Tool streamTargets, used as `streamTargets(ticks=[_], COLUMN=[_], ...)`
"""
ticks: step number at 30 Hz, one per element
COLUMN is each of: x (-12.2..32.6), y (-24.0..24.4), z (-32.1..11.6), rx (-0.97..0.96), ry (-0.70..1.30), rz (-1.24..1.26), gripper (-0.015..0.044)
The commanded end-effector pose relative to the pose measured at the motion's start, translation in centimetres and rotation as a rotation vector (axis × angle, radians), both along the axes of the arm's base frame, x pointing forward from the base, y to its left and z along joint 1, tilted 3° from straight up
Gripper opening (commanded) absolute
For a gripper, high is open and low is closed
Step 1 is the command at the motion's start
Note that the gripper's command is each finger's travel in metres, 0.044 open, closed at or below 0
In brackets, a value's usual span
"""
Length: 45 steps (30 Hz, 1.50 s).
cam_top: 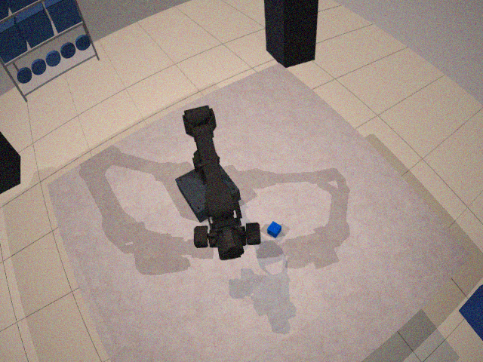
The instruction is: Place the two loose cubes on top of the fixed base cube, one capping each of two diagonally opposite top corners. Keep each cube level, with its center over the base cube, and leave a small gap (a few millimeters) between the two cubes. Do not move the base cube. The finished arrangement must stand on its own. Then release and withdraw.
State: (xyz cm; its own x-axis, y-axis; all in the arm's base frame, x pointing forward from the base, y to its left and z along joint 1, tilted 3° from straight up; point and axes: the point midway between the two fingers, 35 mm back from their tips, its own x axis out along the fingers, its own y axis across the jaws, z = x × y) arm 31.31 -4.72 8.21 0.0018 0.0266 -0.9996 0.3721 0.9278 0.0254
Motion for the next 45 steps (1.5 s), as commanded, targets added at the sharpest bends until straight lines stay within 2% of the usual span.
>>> streamTargets(ticks=[1, 45], x=[0.0, -3.4], y=[1.2, 14.4], z=[-0.2, -2.7], rx=[0.006, 0.015], ry=[-0.005, -0.059], rz=[0.119, 1.646], gripper=[0.0105, 0.0105])
